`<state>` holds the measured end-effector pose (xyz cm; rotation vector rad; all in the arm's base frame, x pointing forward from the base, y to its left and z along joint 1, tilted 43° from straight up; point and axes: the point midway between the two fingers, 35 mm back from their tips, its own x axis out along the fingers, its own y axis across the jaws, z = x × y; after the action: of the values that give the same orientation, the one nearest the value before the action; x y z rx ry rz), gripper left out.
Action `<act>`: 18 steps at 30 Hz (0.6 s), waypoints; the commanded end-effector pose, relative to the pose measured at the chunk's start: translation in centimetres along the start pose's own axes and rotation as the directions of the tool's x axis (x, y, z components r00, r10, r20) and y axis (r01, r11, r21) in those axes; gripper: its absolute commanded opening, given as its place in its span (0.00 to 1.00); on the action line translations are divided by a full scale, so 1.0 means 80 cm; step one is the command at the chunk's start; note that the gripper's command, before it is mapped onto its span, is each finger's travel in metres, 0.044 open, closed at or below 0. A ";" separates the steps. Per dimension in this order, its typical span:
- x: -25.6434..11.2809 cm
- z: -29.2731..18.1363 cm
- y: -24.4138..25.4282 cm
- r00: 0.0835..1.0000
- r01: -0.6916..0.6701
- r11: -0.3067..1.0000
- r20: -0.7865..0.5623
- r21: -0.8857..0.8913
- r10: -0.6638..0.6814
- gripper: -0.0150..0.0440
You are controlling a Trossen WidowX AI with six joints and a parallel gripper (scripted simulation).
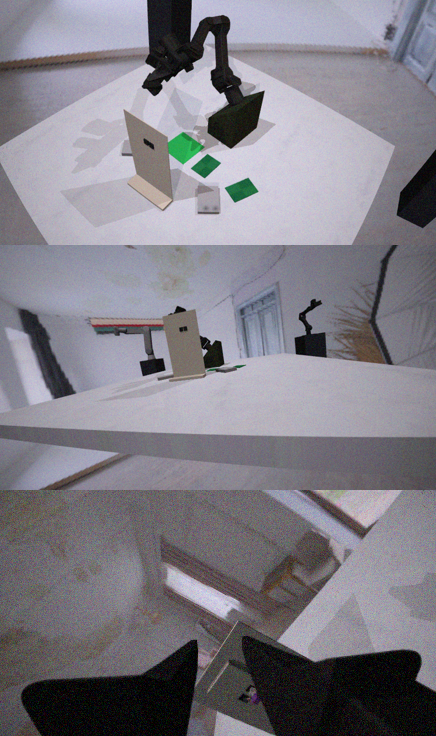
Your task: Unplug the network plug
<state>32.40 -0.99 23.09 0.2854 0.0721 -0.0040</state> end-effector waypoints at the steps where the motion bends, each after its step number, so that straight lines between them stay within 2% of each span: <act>1: -0.002 -0.031 -0.011 0.999 0.005 0.995 -0.035 0.095 -0.002 0.52; 18: -0.038 -0.146 -0.045 0.987 0.074 0.886 -0.161 0.459 0.001 0.52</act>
<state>29.31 -1.19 12.67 0.6957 0.2107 -0.0263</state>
